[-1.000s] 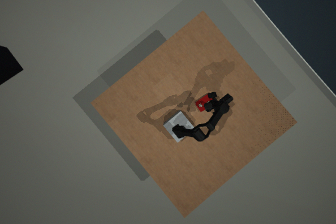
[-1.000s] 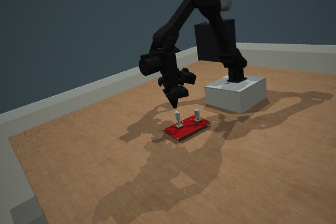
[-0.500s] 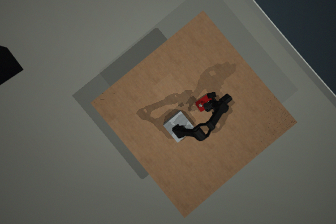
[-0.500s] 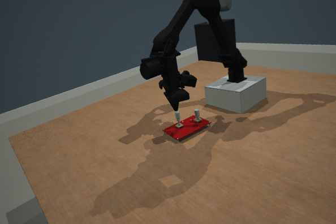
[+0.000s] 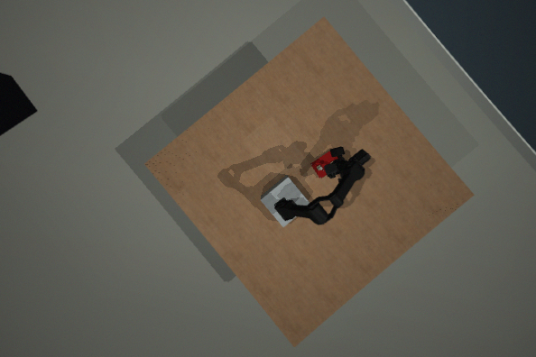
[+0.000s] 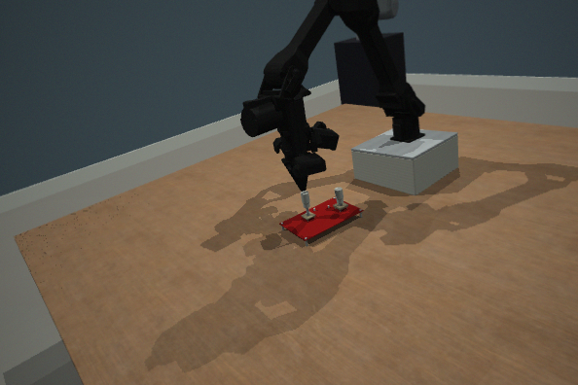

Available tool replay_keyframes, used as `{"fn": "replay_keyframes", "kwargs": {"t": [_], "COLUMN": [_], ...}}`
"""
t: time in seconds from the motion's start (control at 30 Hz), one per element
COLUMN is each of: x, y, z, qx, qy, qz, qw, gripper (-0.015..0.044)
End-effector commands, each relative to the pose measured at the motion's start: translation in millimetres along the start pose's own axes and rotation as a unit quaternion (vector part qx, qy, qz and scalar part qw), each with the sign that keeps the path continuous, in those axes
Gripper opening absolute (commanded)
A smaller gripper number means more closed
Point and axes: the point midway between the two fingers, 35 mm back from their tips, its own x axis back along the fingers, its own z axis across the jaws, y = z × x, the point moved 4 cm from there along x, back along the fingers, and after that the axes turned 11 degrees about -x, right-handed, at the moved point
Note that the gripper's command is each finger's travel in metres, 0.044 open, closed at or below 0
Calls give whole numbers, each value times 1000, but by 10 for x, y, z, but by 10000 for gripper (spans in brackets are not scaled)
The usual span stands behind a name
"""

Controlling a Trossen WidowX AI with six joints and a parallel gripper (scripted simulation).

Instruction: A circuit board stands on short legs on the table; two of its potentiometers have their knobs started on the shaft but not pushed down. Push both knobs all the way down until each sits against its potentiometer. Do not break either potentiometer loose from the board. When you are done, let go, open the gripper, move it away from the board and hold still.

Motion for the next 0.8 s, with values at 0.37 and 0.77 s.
{"fn": "replay_keyframes", "kwargs": {"t": [0.37, 0.77], "x": [-58, -88], "y": [16, 17], "z": [1, 1], "qx": [3, 3], "qy": [-1, -1], "qz": [-4, -4], "qw": [1000, 1000], "gripper": [0, 0]}}
